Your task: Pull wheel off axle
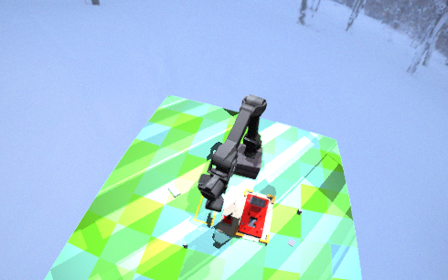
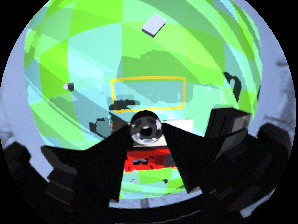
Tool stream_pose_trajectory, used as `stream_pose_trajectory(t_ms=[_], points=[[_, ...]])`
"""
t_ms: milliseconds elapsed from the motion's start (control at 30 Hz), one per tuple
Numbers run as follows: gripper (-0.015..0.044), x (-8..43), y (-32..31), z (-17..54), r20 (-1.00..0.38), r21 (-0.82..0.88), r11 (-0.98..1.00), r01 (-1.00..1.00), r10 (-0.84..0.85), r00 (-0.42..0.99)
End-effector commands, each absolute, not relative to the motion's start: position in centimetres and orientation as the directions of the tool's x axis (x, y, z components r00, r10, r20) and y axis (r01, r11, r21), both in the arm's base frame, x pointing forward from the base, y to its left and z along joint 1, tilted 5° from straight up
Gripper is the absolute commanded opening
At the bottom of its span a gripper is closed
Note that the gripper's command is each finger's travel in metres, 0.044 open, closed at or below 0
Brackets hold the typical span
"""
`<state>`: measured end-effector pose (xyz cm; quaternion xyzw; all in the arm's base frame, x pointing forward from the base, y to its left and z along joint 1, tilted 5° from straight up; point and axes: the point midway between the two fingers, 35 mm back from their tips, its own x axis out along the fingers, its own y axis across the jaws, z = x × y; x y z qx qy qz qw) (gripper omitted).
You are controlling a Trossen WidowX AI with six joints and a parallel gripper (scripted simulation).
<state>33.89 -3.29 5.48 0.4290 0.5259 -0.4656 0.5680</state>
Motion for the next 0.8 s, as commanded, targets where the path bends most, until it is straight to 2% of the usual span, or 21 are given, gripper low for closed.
stream_pose_trajectory(t_ms=[0,300,767], points=[[0.0000,33.3,-4.7,5.6,-0.997,-0.004,0.203,0.979,-0.082,0.013],[0.0000,32.5,-6.6,5.5,-0.996,-0.004,0.202,0.979,-0.085,0.014],[0.0000,32.8,-7.0,0.5,-0.996,-0.004,0.202,0.979,-0.085,0.014]])
